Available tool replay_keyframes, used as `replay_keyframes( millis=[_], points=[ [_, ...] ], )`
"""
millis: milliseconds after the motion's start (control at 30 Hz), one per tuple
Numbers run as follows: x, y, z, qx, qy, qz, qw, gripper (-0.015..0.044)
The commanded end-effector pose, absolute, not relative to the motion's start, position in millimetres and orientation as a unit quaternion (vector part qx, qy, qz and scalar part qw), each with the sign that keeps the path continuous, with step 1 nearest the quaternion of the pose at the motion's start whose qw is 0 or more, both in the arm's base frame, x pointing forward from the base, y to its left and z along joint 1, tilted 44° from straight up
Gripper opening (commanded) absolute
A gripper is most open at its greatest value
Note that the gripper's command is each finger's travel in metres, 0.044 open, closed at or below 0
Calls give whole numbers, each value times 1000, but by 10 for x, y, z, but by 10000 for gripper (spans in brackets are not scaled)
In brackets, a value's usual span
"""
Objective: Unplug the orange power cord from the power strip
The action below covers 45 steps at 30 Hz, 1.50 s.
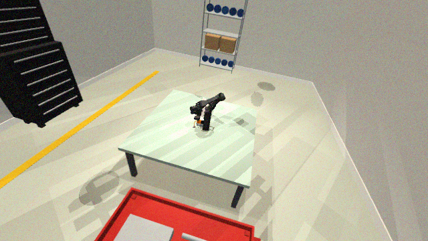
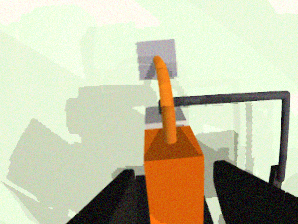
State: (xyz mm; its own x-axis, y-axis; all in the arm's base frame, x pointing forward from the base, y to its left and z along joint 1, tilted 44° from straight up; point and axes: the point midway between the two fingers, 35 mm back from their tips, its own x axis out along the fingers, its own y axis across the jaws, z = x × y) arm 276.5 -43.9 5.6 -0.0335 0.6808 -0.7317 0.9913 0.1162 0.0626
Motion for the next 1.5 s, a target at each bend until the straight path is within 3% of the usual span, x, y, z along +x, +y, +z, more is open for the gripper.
replay_keyframes(
  millis=[0,433,567,833,1467],
  points=[
    [2757,-409,92,621,675,-244,316,160],
    [2754,-326,5,621,675,-244,315,160],
    [2754,-346,21,618,676,-244,318,55],
    [2754,-346,21,618,676,-244,318,2],
    [2809,-542,-143,619,675,-245,318,0]
  ],
)
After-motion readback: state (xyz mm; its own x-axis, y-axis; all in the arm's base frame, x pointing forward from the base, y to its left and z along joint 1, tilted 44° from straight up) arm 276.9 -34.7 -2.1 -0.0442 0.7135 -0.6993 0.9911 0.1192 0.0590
